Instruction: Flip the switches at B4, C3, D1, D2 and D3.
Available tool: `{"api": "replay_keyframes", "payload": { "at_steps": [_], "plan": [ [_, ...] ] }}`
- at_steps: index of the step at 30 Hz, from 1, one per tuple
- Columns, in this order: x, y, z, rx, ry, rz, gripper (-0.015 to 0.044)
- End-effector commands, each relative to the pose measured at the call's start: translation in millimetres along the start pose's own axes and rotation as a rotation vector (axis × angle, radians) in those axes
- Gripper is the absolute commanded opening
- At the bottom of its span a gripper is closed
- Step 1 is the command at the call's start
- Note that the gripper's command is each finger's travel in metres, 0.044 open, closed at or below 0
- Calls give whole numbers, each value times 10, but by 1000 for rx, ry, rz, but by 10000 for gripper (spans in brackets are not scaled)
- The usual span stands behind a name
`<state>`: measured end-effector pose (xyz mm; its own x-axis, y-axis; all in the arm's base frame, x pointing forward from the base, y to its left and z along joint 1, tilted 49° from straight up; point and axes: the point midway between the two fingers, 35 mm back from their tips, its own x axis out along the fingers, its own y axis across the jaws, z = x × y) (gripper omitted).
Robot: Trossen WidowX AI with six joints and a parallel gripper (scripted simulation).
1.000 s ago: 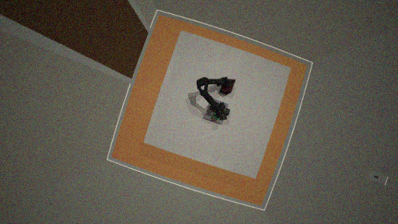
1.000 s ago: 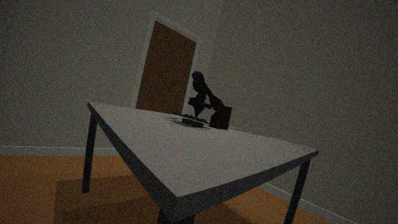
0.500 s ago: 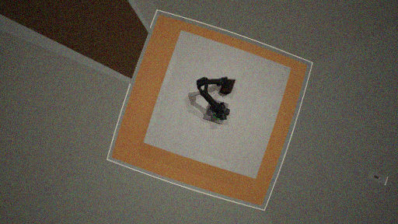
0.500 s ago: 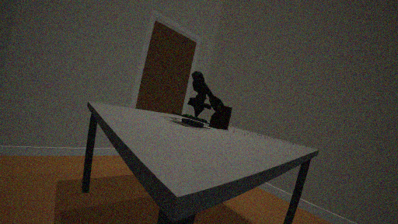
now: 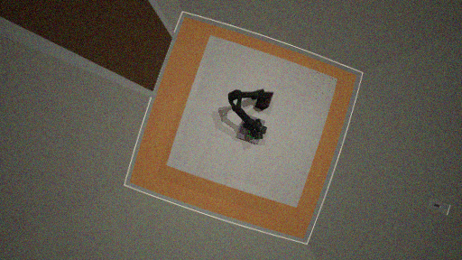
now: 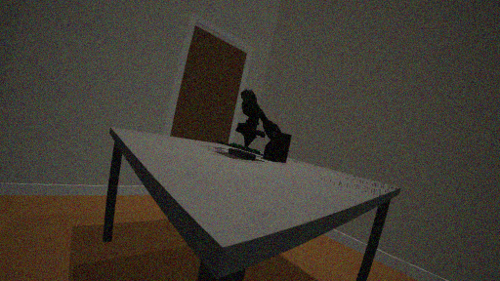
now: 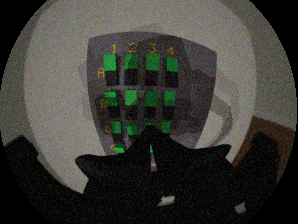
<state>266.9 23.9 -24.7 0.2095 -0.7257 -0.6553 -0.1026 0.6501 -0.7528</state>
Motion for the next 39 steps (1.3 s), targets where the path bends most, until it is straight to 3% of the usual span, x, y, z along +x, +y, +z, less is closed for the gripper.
{"api": "replay_keyframes", "payload": {
  "at_steps": [1,4,10,24,28,39],
  "plan": [
    [11,-2,-6,-6,0,-3,0],
    [-21,3,-1,-1,-1,1,0],
    [-641,7,-30,-6,-25,0,0],
    [-634,464,-436,-7,-24,4,0],
    [-309,462,-418,-6,-1,2,0],
    [-182,458,-418,-6,1,1,0]
  ]
}}
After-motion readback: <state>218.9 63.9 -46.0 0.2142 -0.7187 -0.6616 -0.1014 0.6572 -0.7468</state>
